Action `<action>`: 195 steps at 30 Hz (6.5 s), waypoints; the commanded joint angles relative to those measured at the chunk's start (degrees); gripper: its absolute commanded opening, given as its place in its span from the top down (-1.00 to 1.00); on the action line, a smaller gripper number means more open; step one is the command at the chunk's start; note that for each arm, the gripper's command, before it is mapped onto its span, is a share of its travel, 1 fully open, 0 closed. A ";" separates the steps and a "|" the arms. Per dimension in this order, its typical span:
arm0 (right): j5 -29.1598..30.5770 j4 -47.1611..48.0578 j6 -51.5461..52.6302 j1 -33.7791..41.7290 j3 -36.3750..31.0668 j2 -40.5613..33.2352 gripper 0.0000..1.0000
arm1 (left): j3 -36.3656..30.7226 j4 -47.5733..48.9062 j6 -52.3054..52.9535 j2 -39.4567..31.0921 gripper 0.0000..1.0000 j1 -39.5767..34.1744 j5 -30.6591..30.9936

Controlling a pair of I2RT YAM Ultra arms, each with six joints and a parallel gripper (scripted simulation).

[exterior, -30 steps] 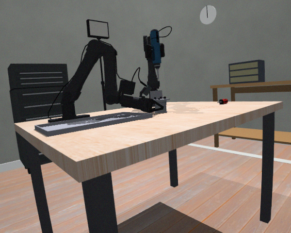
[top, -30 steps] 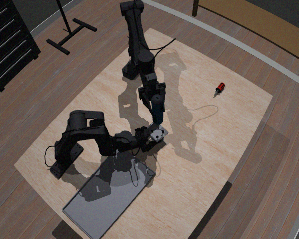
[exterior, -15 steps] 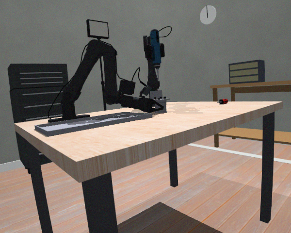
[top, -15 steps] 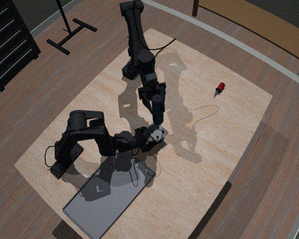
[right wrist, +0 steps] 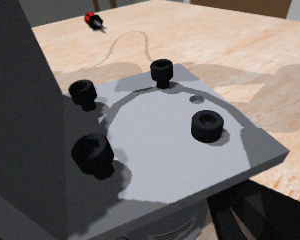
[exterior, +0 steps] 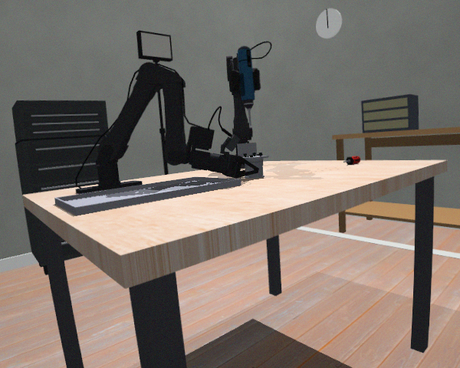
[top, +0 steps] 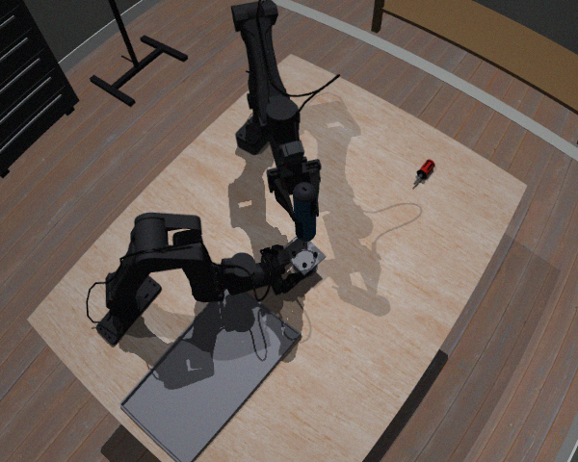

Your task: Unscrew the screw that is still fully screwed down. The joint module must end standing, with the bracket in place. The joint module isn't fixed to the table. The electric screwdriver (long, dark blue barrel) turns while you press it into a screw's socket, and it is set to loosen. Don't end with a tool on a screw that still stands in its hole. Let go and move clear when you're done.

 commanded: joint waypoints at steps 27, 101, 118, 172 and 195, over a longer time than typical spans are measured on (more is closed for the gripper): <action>0.27 -0.56 0.21 0.12 0.37 -0.28 -0.17 | 2.17 3.62 -0.28 -2.30 0.17 -0.81 0.61; 0.27 -0.56 0.21 0.12 0.37 -0.28 -0.17 | 0.77 2.97 -0.12 -2.25 0.17 0.25 -0.14; 0.27 -0.56 0.21 0.12 0.37 -0.28 -0.17 | -0.19 4.78 -0.54 -0.30 0.17 0.49 0.40; 0.27 -0.56 0.21 0.12 0.37 -0.28 -0.17 | -4.84 13.69 -0.90 3.02 0.17 0.19 0.30; 0.27 -0.56 0.21 0.12 0.37 -0.28 -0.17 | -5.72 16.20 -0.91 4.01 0.17 0.15 0.22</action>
